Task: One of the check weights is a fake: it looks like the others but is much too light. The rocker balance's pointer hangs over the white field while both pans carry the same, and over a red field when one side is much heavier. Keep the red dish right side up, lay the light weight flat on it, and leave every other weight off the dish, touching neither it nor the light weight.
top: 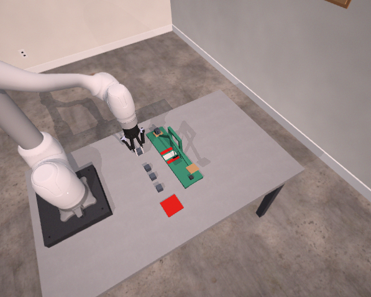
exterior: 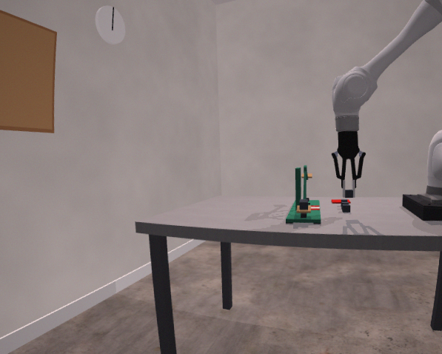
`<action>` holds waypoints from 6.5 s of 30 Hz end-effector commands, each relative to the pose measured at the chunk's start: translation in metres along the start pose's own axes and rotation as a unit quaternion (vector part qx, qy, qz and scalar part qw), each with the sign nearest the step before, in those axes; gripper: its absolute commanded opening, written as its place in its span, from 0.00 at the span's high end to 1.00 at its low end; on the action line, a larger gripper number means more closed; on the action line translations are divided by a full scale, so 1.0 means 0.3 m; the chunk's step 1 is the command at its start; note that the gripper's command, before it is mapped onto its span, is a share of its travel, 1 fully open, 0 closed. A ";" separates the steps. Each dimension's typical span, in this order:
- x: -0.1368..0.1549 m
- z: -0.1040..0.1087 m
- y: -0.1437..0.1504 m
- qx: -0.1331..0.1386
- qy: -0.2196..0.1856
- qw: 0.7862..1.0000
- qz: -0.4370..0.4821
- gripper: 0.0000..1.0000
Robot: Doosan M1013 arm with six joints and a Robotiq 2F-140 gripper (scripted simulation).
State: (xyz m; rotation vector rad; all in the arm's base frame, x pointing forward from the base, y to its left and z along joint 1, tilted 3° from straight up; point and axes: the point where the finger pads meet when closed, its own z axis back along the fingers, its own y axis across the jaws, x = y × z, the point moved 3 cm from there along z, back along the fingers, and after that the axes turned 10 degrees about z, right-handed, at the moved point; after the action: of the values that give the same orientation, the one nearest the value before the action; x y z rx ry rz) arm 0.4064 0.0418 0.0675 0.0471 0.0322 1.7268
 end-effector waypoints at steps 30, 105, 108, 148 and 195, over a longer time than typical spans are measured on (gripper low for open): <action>0.000 -0.204 0.000 0.000 0.000 1.000 0.000 0.76; 0.000 -0.233 0.000 0.000 0.000 1.000 0.000 0.76; 0.000 -0.233 0.000 0.000 0.000 1.000 0.000 0.76; 0.000 -0.233 0.000 0.000 0.000 1.000 0.000 0.67; 0.000 0.067 0.000 0.000 0.000 1.000 0.000 0.00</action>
State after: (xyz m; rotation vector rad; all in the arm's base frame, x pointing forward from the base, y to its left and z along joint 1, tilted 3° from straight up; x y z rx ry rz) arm 0.4076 0.0417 0.0875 0.0471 0.0323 1.7268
